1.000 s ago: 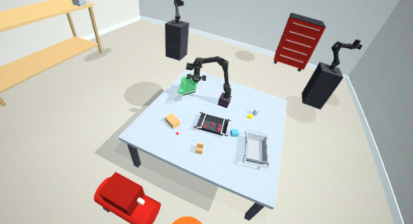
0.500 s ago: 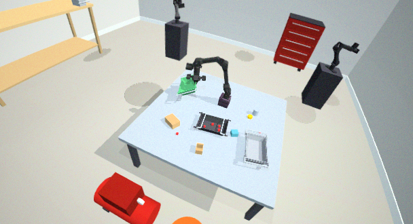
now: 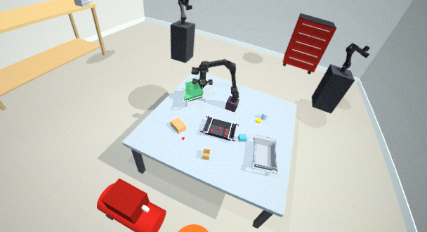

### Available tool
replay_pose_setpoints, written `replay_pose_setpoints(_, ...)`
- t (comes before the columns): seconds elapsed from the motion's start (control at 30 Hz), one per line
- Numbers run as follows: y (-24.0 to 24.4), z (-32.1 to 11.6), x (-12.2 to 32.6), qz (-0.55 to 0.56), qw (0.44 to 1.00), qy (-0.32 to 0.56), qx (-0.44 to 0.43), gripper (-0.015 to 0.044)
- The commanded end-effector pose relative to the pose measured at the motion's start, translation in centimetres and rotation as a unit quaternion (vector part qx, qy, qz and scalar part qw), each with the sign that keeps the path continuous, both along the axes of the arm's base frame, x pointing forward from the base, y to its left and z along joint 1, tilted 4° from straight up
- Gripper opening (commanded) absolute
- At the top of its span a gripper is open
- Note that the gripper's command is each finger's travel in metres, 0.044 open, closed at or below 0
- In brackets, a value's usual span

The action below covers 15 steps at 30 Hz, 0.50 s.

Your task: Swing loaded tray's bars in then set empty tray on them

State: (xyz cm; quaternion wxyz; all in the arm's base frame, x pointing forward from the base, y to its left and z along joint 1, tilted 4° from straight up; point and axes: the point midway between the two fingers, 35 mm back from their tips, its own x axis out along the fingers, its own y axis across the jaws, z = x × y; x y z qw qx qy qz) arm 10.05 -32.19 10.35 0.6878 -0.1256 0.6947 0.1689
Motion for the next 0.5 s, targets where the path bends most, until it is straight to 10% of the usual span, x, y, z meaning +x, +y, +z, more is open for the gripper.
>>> replay_pose_setpoints(0.0, 0.3, 0.7, 1.6, 0.026, 1.000, -0.006, -0.011, 0.0000)
replay_pose_setpoints(0.47, 2.9, 0.9, 6.8, 0.116, 0.993, -0.013, -0.011, 0.0000)
